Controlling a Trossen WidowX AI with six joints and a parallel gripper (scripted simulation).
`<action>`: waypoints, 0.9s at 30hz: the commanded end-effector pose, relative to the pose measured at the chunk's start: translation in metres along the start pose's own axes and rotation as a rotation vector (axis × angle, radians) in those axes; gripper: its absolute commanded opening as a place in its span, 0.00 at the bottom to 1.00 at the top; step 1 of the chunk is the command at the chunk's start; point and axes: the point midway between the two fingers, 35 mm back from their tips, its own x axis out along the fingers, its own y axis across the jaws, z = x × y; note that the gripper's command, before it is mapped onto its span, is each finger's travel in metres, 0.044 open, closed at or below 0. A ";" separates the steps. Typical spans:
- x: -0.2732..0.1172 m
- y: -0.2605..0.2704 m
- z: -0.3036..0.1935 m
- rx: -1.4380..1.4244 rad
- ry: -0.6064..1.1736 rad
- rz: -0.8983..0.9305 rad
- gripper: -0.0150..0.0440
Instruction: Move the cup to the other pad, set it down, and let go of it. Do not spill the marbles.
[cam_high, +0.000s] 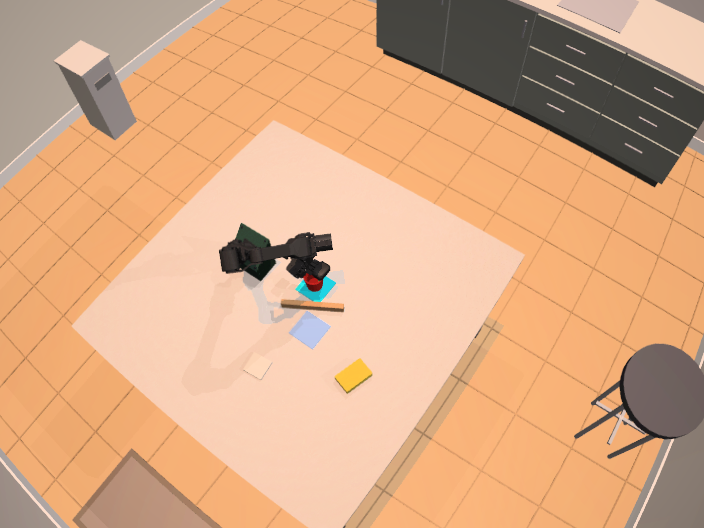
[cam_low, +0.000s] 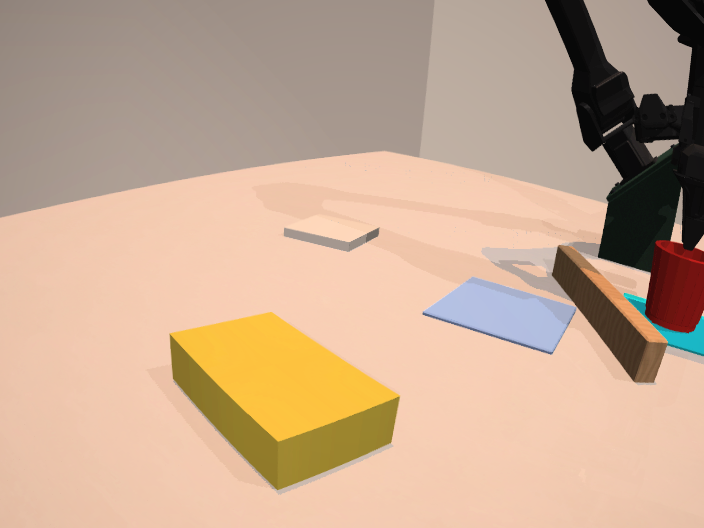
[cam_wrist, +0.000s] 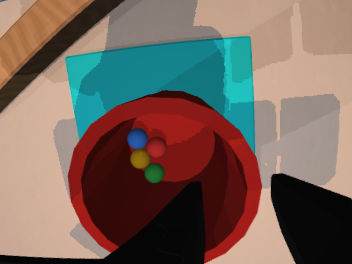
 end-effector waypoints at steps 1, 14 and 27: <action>-0.007 0.002 0.000 0.009 0.007 0.002 0.47; -0.016 -0.003 0.000 -0.003 -0.002 0.000 0.60; -0.038 -0.001 -0.001 0.000 0.002 0.000 1.00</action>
